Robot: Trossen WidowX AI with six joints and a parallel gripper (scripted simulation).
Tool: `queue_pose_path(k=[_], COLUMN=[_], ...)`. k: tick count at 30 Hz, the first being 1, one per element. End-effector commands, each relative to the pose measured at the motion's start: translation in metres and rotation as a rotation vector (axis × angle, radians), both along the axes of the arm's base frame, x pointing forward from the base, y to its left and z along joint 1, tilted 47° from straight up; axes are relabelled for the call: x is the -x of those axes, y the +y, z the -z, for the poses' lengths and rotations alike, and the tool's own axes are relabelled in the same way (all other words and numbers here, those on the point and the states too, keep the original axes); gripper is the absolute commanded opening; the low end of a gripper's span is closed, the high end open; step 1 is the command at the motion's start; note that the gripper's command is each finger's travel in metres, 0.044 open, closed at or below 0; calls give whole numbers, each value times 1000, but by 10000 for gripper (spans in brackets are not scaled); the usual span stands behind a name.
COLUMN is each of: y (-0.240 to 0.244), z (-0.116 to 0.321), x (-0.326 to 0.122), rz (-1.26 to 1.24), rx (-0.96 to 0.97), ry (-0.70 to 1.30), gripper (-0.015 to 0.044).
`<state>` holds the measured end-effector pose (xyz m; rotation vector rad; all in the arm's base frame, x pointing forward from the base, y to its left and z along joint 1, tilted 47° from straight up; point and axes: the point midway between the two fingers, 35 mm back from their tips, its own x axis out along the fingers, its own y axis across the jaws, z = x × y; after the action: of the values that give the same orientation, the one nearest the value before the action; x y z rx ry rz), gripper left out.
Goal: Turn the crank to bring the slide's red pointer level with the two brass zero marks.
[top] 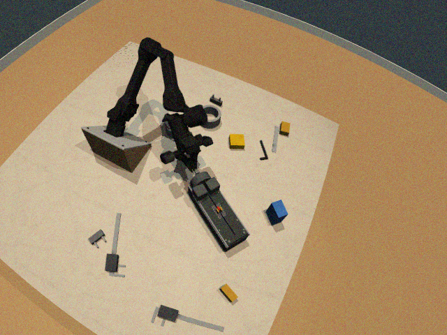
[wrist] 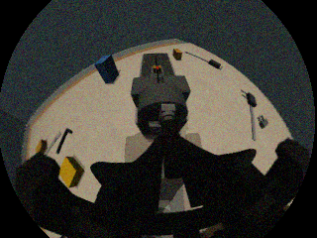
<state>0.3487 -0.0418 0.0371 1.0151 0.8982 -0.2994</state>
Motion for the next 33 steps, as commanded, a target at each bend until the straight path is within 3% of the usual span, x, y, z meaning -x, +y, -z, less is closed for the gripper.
queue_pose_path(k=[1,33], y=[4,6], z=[-6,-7], x=[-5,-7], rz=[-12,-12], rx=[-7,-7], ry=[-21,-21], gripper=[0,0])
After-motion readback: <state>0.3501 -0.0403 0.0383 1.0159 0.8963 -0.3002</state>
